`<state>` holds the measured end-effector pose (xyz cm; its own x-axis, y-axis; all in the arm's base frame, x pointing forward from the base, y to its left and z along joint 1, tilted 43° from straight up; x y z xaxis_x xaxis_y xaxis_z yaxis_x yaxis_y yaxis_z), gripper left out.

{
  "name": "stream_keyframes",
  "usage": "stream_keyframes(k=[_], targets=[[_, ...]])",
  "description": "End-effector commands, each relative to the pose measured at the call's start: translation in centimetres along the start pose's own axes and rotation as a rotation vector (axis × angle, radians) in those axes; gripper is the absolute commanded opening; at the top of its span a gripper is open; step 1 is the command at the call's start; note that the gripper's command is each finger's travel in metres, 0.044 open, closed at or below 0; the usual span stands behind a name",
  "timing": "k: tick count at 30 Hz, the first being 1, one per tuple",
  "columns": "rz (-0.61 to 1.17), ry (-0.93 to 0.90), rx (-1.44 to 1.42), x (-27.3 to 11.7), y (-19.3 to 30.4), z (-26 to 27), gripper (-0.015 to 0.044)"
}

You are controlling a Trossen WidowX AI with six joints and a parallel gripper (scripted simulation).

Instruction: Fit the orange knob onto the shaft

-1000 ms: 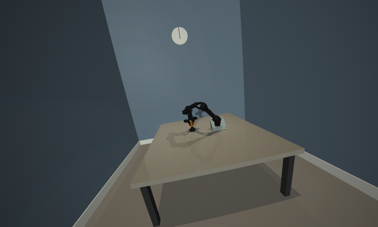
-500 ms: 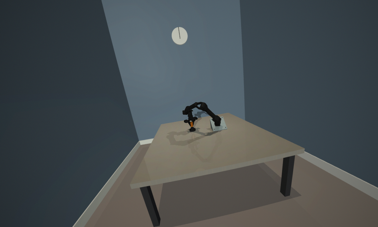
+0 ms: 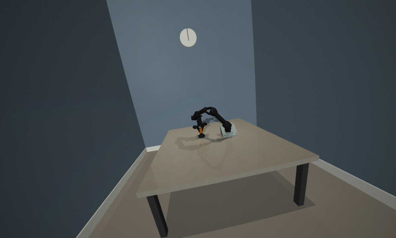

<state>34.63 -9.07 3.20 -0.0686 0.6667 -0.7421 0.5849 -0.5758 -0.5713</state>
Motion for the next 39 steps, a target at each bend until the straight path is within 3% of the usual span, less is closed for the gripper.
stream_keyframes(k=[1,10,39], targets=[[0.002,0.005,-0.004,-0.35,0.09,-0.17,0.0000],[0.002,0.005,-0.213,-0.57,0.28,-0.38,0.0000],[0.002,0.005,-0.213,0.01,0.02,-0.09,0.0000]])
Point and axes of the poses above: the point midway between the two fingers, 35 mm back from their tips, its own x axis out along the fingers, its own z axis across the jaws, y = z × x, the point moved 7 cm from there along -x, back along the fingers, and after that the axes turned 2 degrees about -x, right-handed, at the moved point
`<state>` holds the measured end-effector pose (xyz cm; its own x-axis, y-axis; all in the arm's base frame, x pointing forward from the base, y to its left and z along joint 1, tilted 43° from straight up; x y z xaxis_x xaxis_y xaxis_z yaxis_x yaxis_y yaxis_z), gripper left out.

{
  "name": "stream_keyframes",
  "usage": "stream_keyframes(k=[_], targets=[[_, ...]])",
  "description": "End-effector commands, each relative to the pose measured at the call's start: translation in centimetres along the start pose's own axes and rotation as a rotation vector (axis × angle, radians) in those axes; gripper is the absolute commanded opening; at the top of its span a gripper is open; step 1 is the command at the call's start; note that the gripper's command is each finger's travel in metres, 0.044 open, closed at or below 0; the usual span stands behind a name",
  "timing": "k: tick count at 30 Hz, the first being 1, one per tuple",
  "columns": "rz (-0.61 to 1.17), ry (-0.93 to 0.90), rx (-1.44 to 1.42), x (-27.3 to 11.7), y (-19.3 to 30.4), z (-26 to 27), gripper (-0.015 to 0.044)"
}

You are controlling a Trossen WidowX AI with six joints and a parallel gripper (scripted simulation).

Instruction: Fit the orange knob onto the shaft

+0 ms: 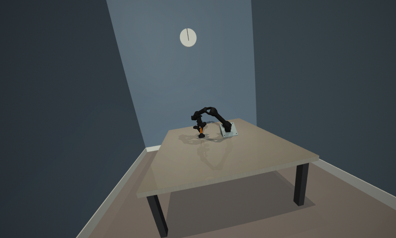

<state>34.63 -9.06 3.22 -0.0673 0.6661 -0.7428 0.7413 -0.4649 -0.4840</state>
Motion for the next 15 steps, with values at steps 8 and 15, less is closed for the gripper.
stream_keyframes(k=[8,15], targets=[[0.001,0.004,-0.002,0.01,0.07,-0.08,0.0000],[0.001,0.004,0.007,-0.41,0.13,-0.19,0.0000]])
Point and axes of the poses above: the point midway between the two fingers, 35 mm back from their tips, its own x axis out along the fingers, its own z axis across the jaws, y = z × x, the point moved 7 cm from there along -x, back along the fingers, and after that the axes turned 2 degrees about -x, right-handed, at the moved point
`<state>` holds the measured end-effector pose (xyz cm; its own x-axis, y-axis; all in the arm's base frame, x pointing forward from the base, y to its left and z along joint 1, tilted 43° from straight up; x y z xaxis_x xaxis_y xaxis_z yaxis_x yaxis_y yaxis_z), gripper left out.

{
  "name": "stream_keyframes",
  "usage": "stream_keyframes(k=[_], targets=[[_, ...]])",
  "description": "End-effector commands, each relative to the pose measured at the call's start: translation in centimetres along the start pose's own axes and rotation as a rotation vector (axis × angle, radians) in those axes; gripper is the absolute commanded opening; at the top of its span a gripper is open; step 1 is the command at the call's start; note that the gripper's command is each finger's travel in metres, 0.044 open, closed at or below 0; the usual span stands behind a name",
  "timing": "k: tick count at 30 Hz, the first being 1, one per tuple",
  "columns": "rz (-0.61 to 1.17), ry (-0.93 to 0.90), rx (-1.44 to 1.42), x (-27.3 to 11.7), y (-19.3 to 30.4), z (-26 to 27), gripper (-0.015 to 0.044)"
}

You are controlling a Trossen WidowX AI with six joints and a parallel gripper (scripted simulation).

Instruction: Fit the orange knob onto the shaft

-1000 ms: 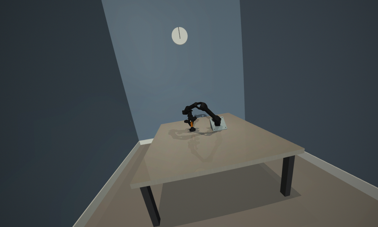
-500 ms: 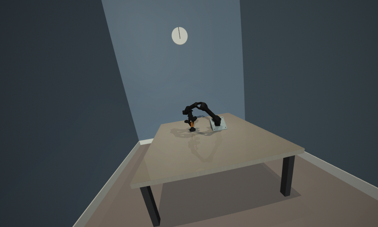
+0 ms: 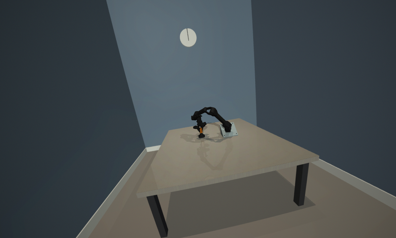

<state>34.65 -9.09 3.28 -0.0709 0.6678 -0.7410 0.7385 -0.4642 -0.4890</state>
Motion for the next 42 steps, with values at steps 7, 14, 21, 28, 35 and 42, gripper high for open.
stream_keyframes(k=[7,14,21,28,35,42], targets=[[0.005,0.006,0.307,-0.46,0.23,-0.21,0.0000],[0.003,0.007,0.797,-0.37,0.27,-0.13,0.0000],[0.002,0.008,1.286,-0.17,0.18,0.00,0.0000],[0.000,0.008,1.724,-0.01,0.05,0.12,0.0000],[-0.002,0.009,2.200,0.01,-0.19,0.21,0.0000],[-0.004,0.009,2.508,-0.29,-0.37,0.09,0.0000]])
Point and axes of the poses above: the point midway between the two fingers, 35 mm back from their tips, its own x axis out along the fingers, its own z axis across the jaws, y = z × x, the point moved 7 cm from there along -x, back along the fingers, and after that the axes turned 2 degrees about -x, right-handed, at the moved point
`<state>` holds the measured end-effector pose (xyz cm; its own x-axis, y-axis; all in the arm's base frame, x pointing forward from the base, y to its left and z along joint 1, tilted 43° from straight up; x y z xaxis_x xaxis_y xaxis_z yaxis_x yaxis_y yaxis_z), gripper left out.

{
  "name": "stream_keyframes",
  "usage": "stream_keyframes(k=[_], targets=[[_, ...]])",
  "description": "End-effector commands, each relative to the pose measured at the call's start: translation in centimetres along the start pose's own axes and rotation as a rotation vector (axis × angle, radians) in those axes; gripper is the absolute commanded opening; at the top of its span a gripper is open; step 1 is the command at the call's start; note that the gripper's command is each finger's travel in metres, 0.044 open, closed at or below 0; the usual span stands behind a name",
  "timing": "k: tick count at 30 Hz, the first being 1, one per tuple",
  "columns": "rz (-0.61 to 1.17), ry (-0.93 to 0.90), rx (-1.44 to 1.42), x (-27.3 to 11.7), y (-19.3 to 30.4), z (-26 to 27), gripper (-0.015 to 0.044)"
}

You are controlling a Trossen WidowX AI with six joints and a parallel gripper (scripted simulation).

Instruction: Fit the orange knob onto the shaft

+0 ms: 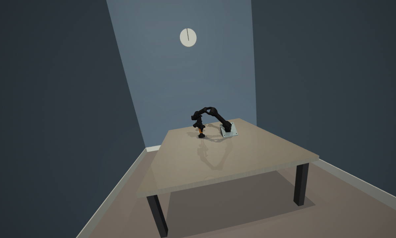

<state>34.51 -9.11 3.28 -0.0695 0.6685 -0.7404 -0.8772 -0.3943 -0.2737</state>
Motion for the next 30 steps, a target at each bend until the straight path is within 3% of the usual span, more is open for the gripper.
stream_keyframes(k=[1,30], targets=[[-0.006,0.002,0.599,-0.32,0.05,0.26,0.0000],[-0.006,0.002,0.599,0.13,-0.36,-0.07,0.0000]])
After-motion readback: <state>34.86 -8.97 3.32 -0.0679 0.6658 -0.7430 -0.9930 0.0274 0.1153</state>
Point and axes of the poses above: the point midway between the two fingers, 35 mm back from their tips, its own x axis out along the fingers, its own z axis across the jaws, y = z × x, the point moved 7 cm from there along -x, back along the fingers, and after that the axes turned 2 degrees about -x, right-handed, at the moved point
